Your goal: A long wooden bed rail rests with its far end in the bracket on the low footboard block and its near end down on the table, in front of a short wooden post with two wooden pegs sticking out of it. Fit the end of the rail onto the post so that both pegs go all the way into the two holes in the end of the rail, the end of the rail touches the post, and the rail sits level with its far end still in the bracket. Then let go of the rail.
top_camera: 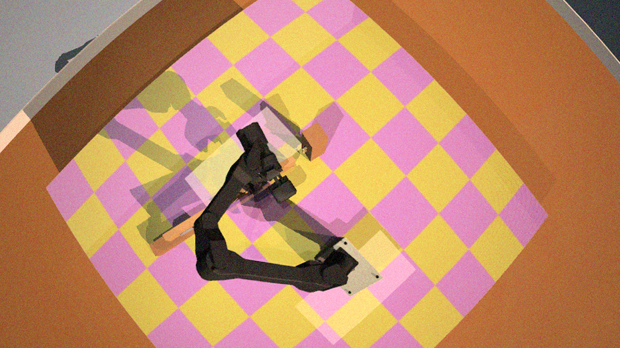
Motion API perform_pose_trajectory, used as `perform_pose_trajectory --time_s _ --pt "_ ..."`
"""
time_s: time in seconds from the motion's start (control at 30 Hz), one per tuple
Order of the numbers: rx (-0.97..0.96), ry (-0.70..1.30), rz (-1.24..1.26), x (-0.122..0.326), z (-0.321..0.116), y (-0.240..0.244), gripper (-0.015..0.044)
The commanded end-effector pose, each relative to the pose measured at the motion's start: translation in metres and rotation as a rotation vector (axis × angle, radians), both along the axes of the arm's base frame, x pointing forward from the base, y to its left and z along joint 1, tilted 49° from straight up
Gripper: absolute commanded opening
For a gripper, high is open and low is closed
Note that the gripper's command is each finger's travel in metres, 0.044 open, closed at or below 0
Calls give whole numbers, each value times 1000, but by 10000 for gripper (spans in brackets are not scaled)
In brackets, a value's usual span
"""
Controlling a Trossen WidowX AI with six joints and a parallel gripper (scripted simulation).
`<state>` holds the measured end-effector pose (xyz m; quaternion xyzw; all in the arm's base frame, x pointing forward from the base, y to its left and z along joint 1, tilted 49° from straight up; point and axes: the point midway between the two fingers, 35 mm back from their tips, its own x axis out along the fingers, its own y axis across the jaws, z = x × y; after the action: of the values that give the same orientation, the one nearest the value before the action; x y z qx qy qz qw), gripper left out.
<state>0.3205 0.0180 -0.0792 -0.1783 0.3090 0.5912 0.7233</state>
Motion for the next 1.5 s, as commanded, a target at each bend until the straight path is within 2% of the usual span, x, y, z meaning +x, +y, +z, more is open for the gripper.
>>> perform_pose_trajectory --time_s 0.0,0.13,0.37,1.47 --pt "4 3 -4 0 -1 1 151" --pt "4 3 -4 0 -1 1 46" --pt "4 3 -4 0 -1 1 0" --pt "4 3 -4 0 6 -8 0"
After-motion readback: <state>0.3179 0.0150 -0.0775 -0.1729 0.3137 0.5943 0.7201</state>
